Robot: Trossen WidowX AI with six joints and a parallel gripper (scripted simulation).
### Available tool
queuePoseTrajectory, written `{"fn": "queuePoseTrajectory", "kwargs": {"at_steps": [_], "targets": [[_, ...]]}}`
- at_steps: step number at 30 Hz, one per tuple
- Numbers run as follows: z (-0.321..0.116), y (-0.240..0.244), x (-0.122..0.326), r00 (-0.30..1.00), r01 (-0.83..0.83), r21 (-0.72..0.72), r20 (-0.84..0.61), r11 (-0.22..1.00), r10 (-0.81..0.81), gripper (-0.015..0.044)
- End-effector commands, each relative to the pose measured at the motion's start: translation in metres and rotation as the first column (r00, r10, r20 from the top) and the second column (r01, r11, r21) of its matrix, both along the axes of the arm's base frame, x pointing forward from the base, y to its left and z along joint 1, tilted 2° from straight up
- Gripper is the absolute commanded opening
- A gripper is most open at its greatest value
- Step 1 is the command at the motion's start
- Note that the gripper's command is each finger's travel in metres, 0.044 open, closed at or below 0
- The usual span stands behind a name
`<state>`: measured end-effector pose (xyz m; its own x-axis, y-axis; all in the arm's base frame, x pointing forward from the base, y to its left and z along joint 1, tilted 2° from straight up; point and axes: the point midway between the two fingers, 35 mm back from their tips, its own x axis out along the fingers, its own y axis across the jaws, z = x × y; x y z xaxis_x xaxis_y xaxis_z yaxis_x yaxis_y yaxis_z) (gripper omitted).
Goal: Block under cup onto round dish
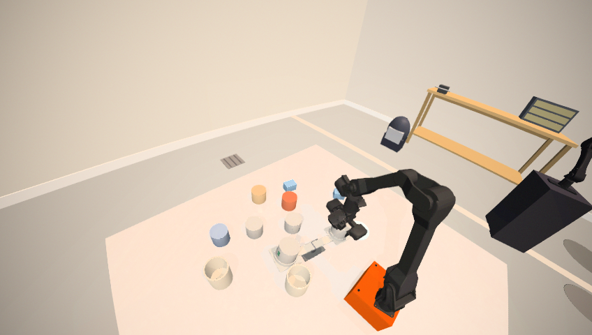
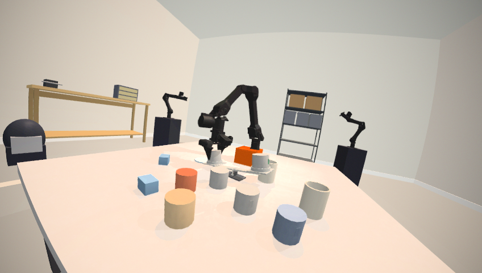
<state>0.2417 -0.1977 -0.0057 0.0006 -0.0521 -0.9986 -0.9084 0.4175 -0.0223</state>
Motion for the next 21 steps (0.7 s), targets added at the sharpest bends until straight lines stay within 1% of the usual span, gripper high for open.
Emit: {"fn": "queuePoseTrajectory", "kwargs": {"at_steps": [1, 6, 7, 21], "targets": [[0.002, 0.001, 0.0, 1.0, -0.005, 0.005, 0.002, 1.0, 0.005, 0.015], [0.008, 0.0, 0.002, 1.0, -0.005, 0.005, 0.002, 1.0, 0.005, 0.0019], [0.009, 0.0, 0.002, 1.0, -0.005, 0.005, 0.002, 1.0, 0.005, 0.0], [0.026, -0.001, 0.004, 1.0, -0.005, 0.004, 0.002, 1.0, 0.005, 0.0]]}}
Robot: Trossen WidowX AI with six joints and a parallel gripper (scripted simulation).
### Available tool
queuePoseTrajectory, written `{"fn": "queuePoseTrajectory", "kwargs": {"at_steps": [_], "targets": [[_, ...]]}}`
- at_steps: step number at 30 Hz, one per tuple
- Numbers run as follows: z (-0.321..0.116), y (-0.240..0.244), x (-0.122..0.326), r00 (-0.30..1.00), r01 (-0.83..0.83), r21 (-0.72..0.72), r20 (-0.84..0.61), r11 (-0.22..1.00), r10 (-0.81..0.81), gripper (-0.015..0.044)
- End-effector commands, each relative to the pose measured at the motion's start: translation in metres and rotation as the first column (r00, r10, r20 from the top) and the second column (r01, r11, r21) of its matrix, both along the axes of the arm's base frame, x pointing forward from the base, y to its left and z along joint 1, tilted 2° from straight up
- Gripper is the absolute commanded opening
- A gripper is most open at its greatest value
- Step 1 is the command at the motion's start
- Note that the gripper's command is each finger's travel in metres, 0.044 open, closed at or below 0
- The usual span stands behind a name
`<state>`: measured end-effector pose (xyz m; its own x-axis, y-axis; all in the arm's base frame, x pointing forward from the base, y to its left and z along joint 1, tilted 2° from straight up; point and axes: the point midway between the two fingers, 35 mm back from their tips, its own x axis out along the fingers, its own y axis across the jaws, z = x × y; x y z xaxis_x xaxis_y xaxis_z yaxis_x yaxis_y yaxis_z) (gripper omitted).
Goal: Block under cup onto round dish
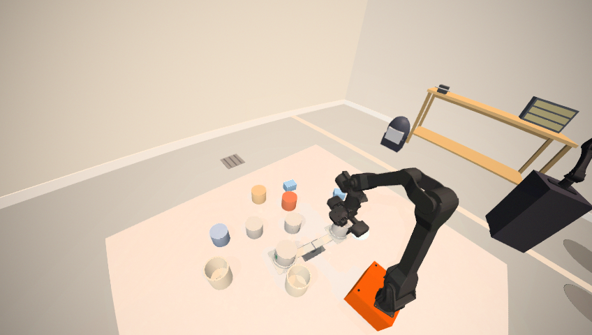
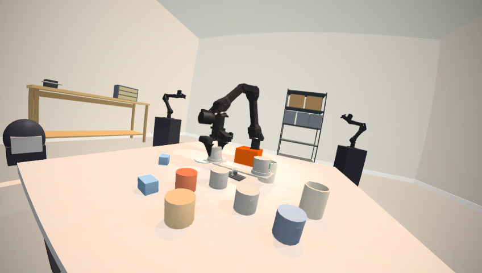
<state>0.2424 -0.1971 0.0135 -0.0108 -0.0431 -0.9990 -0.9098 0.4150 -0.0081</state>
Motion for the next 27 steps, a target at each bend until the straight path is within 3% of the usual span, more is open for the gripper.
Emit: {"fn": "queuePoseTrajectory", "kwargs": {"at_steps": [1, 27], "targets": [[0.008, -0.002, 0.004, 1.0, -0.002, -0.005, 0.014, 1.0, 0.002, 0.0], [0.04, -0.002, 0.006, 1.0, -0.002, -0.005, 0.014, 1.0, 0.002, 0.0]]}}
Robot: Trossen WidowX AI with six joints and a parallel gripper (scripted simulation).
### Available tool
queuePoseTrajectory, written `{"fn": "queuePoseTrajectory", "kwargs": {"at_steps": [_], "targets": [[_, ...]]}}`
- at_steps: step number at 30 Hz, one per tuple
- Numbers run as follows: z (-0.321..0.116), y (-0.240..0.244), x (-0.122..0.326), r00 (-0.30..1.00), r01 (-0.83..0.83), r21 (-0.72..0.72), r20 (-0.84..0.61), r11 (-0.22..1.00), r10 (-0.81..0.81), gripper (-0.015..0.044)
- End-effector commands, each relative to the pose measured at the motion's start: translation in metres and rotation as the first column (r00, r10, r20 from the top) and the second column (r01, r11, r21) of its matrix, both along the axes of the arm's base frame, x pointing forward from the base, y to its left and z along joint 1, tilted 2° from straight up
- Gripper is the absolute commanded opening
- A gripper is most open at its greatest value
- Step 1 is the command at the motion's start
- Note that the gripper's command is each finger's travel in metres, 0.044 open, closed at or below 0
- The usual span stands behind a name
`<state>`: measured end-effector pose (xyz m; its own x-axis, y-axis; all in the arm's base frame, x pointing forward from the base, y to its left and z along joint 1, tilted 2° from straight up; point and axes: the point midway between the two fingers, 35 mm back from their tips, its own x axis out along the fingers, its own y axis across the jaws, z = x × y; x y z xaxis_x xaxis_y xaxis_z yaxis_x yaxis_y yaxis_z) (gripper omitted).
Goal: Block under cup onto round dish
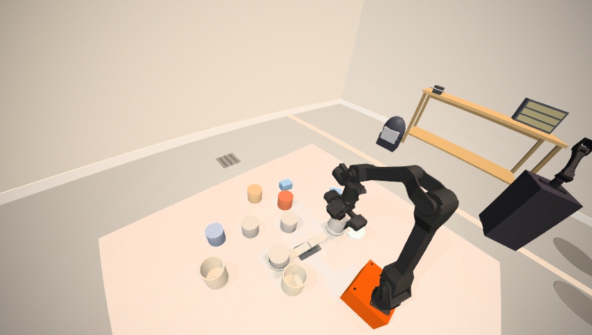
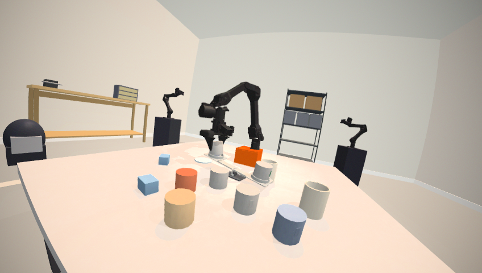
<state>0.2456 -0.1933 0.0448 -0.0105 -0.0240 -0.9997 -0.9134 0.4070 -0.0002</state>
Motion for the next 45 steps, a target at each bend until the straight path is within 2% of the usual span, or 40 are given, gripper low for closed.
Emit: {"fn": "queuePoseTrajectory", "kwargs": {"at_steps": [1, 45], "targets": [[0.01, -0.006, 0.003, 1.0, 0.008, -0.024, 0.014, 1.0, -0.007, 0.0], [0.067, 0.0, -0.001, 1.0, 0.008, -0.024, 0.014, 1.0, -0.007, 0.0]]}}
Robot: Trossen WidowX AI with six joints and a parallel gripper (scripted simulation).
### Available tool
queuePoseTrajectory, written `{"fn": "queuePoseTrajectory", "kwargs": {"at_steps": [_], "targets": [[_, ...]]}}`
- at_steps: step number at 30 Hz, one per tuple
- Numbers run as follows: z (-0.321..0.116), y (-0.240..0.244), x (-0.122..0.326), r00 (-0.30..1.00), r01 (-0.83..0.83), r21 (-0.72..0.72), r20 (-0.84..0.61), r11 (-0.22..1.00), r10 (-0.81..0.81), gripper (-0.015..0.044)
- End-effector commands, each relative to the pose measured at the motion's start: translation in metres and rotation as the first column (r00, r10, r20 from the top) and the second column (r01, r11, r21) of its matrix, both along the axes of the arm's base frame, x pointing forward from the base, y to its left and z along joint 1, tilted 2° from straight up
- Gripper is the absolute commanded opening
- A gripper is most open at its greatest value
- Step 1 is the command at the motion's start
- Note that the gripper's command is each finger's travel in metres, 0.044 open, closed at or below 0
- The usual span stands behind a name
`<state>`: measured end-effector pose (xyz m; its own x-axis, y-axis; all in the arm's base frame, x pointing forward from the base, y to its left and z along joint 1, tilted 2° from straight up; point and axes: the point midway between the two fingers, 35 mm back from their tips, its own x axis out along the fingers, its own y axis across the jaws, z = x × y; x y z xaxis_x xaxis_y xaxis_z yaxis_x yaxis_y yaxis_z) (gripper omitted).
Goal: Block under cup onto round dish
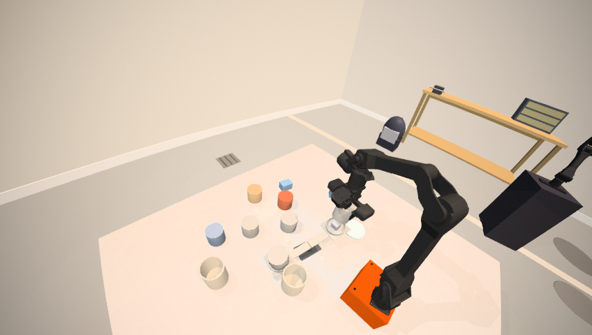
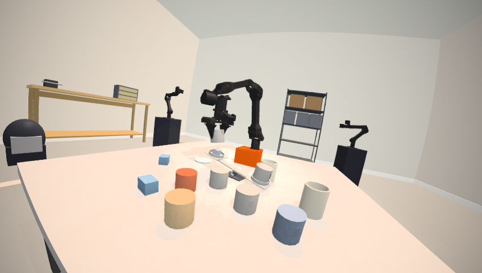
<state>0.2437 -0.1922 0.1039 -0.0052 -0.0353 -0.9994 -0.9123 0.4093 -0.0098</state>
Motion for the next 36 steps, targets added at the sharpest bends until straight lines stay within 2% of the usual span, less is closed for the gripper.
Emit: {"fn": "queuePoseTrajectory", "kwargs": {"at_steps": [1, 12, 36], "targets": [[0.009, -0.001, 0.001, 1.0, 0.005, -0.012, 0.009, 1.0, -0.005, 0.0], [0.022, 0.001, -0.002, 1.0, 0.005, -0.012, 0.009, 1.0, -0.005, 0.0], [0.015, 0.002, -0.002, 1.0, 0.0, 0.0, 0.0, 1.0, 0.0, 0.0]]}}
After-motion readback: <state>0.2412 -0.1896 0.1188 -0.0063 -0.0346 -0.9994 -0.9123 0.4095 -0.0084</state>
